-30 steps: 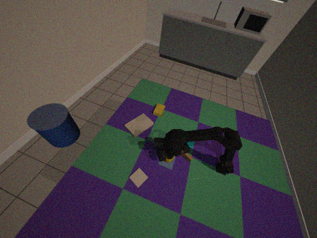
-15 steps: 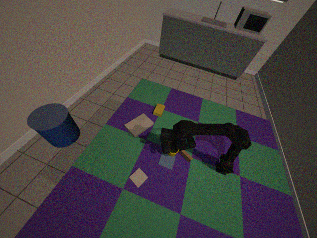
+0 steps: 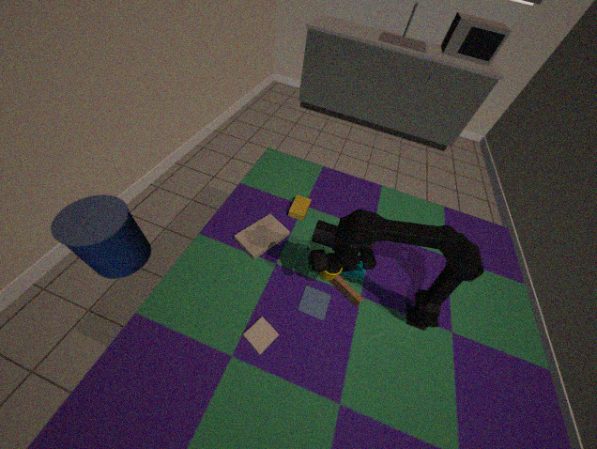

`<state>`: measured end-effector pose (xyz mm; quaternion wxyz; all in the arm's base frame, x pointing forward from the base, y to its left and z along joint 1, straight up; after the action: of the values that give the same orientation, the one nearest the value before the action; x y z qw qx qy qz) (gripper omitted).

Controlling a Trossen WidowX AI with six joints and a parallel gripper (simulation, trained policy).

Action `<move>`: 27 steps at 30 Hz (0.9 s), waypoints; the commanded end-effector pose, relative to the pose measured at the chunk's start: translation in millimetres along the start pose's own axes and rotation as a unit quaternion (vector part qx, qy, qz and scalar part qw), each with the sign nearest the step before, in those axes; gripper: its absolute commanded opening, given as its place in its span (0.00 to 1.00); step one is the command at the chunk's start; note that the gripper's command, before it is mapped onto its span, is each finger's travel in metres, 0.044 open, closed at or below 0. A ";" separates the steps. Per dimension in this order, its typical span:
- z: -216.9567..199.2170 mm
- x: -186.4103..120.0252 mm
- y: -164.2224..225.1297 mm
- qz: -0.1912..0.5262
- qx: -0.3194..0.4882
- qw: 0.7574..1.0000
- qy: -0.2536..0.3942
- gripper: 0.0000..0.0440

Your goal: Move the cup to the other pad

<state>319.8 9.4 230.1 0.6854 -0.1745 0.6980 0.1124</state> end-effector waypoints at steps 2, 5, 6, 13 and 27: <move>-7.4 -6.0 -9.0 -0.007 0.020 1.000 -0.013 0.00; -12.7 -7.4 -16.2 -0.011 0.032 0.999 -0.019 0.00; -14.5 -7.7 -18.5 -0.012 0.036 0.999 -0.021 0.00; -27.6 -7.3 -33.3 -0.020 0.063 0.997 -0.032 0.00; -53.9 3.3 -56.0 -0.032 0.110 0.992 -0.045 0.00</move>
<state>296.6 -59.6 233.3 0.7314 -0.1150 0.6716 0.0259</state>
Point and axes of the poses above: the point midway between the two fingers, 35 mm back from their tips, its own x axis out along the fingers, its own z axis across the jaws, y = z × x, the point moved 8 cm from there along -x, back along the fingers, and after that the axes turned 1 degree about x, right-handed, at the moved point
